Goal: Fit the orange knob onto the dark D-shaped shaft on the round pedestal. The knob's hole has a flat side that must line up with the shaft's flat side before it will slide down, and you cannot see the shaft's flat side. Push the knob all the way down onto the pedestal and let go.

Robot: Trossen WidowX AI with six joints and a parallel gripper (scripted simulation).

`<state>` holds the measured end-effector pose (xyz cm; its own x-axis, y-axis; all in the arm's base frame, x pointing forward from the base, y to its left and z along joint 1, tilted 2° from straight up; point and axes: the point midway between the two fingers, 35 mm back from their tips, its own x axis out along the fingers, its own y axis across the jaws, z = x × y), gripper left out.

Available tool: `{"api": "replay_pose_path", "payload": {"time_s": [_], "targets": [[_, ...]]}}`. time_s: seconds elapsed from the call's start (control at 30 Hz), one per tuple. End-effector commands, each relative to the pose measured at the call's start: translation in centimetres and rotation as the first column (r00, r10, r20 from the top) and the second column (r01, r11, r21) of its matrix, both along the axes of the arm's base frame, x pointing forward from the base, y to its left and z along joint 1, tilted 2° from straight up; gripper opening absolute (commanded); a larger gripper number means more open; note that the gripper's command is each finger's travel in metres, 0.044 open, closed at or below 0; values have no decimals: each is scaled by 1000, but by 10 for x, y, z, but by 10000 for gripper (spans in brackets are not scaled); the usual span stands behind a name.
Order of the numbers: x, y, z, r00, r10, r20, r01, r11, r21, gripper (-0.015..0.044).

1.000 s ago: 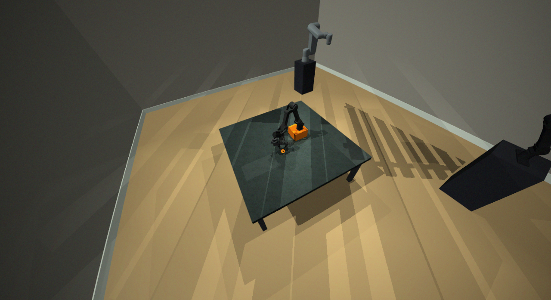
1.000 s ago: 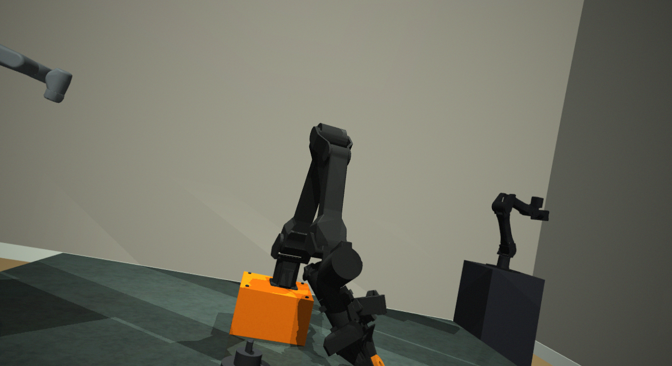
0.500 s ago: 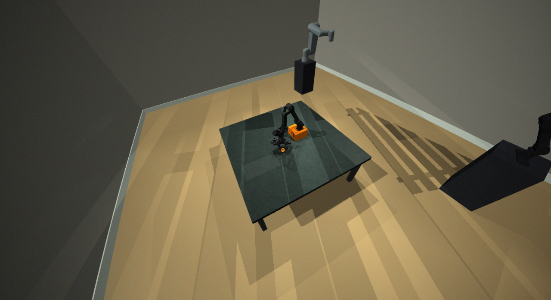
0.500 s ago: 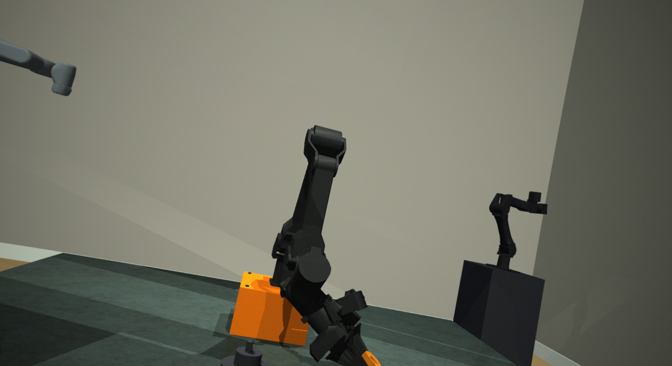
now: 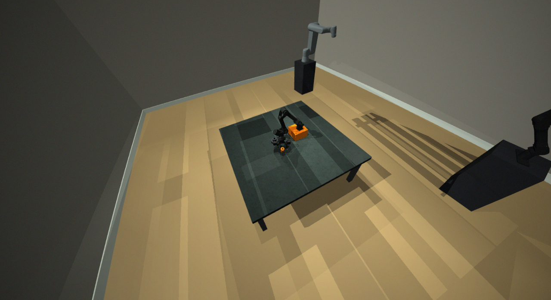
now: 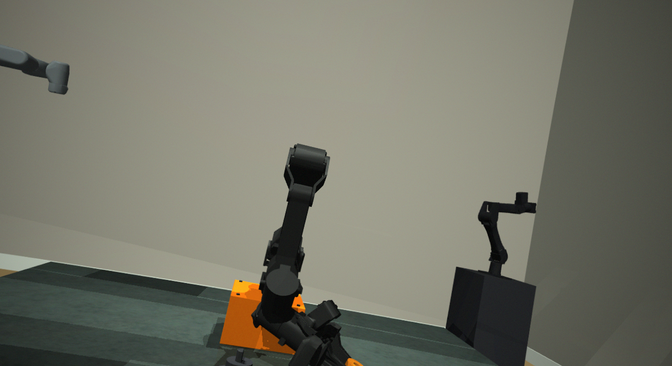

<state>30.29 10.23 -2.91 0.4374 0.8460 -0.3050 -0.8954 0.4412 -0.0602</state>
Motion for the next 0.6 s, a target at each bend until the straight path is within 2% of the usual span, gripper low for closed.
{"api": "replay_pose_path", "payload": {"time_s": [0.0,0.2,0.37,0.47,0.57], "targets": [[-6,-3,-3,1000,7,15,-8,998,64,179],[-8,-7,-6,998,9,65,-17,991,135,179],[-8,-7,-4,999,7,37,-11,995,99,179],[-6,-6,-5,999,5,46,-10,994,109,258],[-6,-6,-5,999,5,46,-10,994,109,260]]}}
